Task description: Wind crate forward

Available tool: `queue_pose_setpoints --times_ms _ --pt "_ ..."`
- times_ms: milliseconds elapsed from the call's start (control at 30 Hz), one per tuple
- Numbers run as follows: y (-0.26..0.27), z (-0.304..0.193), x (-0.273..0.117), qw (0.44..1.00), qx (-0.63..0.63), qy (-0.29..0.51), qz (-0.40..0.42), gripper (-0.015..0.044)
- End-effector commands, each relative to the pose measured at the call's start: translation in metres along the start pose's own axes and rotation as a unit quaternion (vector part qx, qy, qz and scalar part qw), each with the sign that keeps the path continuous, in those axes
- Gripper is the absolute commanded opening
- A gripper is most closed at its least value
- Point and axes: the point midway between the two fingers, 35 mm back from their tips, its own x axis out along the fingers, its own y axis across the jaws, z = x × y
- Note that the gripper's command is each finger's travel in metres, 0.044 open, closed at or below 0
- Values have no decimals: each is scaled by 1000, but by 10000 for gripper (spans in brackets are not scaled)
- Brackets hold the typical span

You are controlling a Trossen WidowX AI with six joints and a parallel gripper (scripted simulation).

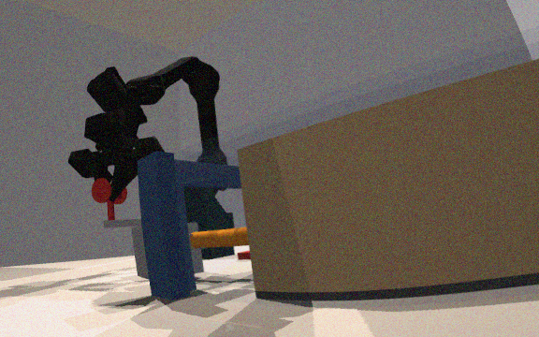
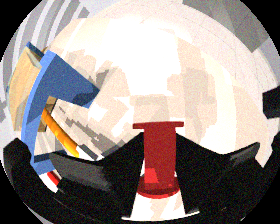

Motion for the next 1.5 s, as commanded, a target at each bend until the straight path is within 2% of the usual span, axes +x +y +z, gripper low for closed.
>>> queue_pose_setpoints --times_ms 0,1467 --pt "27 10 6 999 -23 -9 27 0" --pt "59 16 8 999 -23 -8 29 0"
